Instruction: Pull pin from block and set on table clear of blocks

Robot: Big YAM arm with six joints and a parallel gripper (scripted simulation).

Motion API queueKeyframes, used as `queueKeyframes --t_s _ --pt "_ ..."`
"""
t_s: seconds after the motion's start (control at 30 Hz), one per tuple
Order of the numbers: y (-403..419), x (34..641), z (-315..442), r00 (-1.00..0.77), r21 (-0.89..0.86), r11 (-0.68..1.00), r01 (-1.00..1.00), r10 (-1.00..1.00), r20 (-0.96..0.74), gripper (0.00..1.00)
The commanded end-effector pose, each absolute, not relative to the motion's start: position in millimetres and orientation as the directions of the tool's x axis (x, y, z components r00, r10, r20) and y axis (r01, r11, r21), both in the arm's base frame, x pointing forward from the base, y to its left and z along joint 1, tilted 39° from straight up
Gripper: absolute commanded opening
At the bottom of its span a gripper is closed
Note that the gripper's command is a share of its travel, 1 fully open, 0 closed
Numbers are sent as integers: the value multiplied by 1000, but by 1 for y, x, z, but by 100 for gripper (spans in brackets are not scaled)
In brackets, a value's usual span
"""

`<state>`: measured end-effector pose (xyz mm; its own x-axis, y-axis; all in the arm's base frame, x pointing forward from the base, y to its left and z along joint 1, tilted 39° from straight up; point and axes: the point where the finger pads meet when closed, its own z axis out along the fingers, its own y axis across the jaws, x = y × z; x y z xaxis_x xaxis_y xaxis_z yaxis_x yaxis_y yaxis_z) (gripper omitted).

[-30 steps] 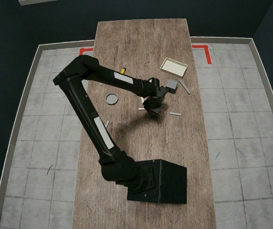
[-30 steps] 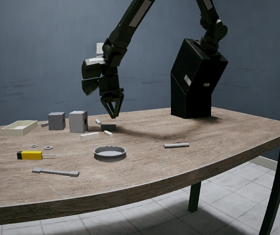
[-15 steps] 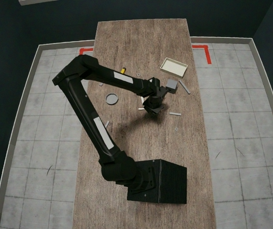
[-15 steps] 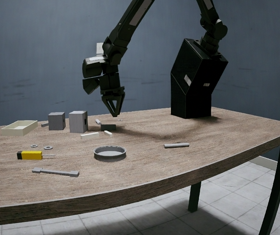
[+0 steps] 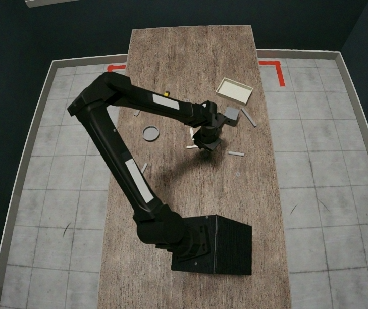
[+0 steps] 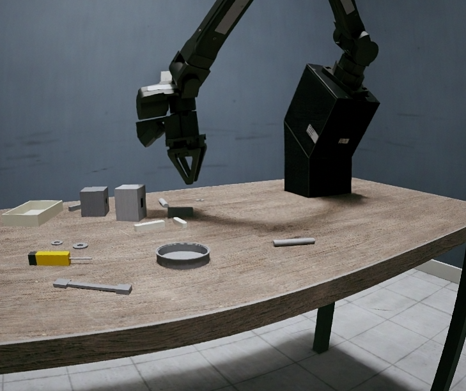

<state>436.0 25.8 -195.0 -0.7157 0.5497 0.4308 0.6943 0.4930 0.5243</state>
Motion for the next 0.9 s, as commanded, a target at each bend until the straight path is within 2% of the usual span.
queueKeyframes --t_s 0.0,0.87 --pt "17 437 -188 -718 533 490 690 555 420 39" --pt "4 435 -174 -718 532 491 690 558 415 39"
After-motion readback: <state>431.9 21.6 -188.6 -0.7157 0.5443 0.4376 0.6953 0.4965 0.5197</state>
